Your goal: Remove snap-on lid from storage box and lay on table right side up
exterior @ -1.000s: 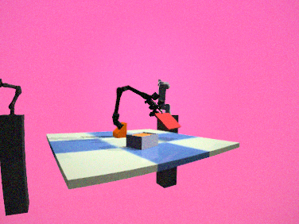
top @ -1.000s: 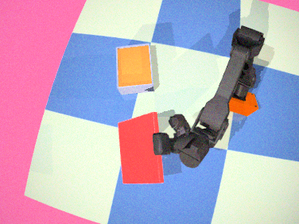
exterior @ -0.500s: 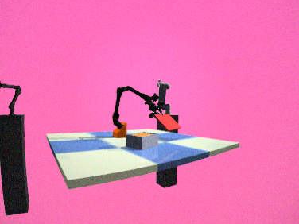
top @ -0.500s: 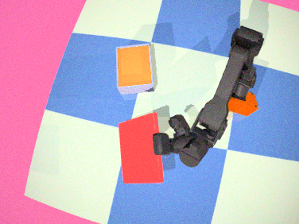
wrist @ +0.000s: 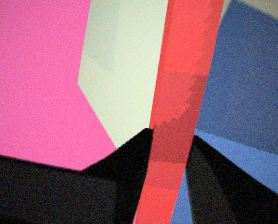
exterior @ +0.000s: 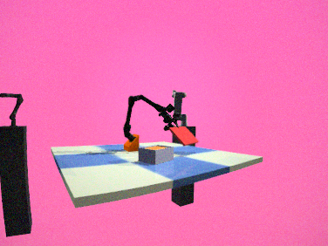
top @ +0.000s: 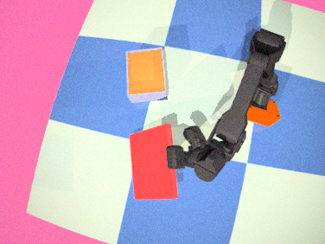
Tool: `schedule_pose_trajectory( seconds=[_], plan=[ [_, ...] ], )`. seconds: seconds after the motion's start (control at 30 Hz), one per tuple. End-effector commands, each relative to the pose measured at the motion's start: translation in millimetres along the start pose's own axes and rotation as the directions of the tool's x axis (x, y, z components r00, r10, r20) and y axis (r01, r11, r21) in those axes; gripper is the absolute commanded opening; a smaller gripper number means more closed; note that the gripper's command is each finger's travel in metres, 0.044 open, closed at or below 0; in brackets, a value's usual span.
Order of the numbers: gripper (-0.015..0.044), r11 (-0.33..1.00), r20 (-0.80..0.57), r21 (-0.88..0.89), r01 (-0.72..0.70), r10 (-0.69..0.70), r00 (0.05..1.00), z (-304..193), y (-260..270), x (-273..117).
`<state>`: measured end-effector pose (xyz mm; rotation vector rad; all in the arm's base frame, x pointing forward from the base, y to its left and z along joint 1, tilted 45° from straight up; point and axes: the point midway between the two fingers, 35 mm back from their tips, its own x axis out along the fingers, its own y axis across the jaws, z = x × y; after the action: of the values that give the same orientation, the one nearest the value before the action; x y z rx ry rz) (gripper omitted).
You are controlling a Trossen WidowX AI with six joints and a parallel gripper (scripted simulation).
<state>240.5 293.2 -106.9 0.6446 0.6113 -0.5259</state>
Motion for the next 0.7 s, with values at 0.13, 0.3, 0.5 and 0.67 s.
schedule_pose_trajectory(
  seconds=[0.13,0.3,0.5,0.67],
  plan=[
    [0.0,1.0,0.005,-0.001,-0.006,0.006,1.0,0.5,-3.6,3.9],
    [0.0,1.0,0.005,-0.001,-0.006,0.006,1.0,0.6,-6.6,6.5],
    [0.0,1.0,0.006,-0.001,-0.006,0.006,1.0,0.6,-10.3,9.6],
    [0.0,1.0,0.006,-0.001,-0.006,0.006,1.0,0.7,-13.4,12.2]
  ],
)
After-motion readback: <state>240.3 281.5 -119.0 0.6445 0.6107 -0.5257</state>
